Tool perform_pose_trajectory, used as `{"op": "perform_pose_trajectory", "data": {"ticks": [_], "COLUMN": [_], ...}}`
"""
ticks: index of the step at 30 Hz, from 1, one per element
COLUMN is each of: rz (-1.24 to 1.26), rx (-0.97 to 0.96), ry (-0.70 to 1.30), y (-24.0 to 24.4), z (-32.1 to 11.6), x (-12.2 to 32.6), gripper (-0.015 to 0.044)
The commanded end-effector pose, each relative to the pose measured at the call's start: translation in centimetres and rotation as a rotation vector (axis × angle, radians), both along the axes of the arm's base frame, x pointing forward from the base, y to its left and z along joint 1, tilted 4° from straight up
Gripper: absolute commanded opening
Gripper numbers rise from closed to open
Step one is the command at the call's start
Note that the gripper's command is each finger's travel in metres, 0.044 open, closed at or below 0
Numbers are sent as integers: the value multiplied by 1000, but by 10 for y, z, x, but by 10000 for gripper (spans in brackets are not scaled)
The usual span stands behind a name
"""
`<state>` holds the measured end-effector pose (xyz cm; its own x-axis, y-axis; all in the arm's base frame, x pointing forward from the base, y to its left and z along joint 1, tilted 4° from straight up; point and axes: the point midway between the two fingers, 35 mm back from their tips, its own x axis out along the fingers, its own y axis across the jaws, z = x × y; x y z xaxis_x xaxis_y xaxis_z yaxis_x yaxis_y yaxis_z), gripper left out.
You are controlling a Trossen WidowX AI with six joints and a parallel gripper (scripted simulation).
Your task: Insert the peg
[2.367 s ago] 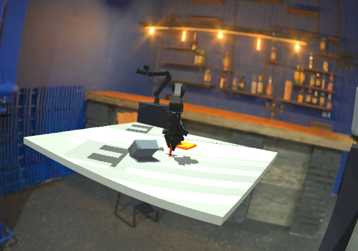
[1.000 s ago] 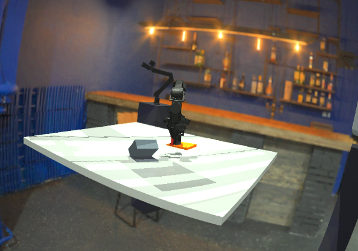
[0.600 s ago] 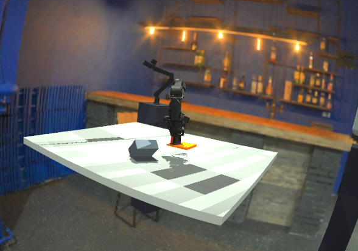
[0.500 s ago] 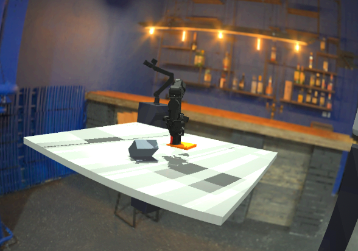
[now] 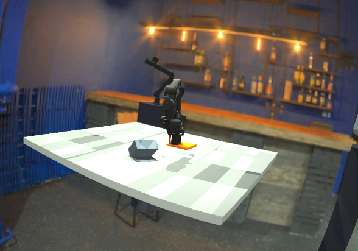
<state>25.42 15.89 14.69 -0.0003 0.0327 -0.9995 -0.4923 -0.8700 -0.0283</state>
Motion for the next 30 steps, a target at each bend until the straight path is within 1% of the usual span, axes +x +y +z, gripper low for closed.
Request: {"op": "perform_pose_trajectory", "data": {"ticks": [1, 30], "rz": [-6, -65], "rx": [19, 139], "ry": [3, 30], "y": [-1, -19], "z": [2, 7], "x": [4, 29], "gripper": [0, 0]}}
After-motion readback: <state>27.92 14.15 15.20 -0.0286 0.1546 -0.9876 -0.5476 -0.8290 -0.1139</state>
